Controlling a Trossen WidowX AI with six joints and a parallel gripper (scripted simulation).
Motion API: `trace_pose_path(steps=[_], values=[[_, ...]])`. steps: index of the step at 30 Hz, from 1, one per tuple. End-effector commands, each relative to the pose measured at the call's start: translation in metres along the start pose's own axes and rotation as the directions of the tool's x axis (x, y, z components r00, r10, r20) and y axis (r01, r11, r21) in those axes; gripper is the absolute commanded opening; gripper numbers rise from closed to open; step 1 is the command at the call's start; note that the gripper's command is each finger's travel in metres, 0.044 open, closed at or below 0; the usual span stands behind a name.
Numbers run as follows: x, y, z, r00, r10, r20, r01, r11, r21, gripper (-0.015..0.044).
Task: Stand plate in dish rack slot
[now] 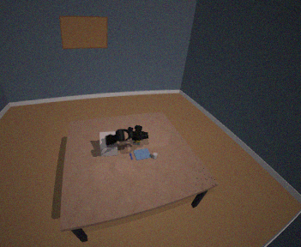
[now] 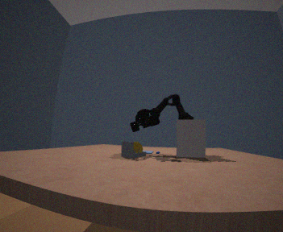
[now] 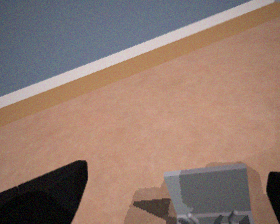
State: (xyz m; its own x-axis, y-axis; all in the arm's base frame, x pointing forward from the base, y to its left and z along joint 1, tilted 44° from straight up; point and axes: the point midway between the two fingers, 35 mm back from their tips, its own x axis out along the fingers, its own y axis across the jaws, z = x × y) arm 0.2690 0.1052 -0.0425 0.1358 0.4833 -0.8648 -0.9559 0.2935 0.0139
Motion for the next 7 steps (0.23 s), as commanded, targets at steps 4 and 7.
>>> trace_pose_path(steps=[4, 7], values=[[-0.0014, 0.0065, -0.0018, 0.989, 0.030, -0.145, -0.005, 0.985, 0.174, 0.0400], [-0.0032, 0.0101, -0.0028, 0.977, 0.043, -0.210, 0.010, 0.969, 0.245, 0.0400]])
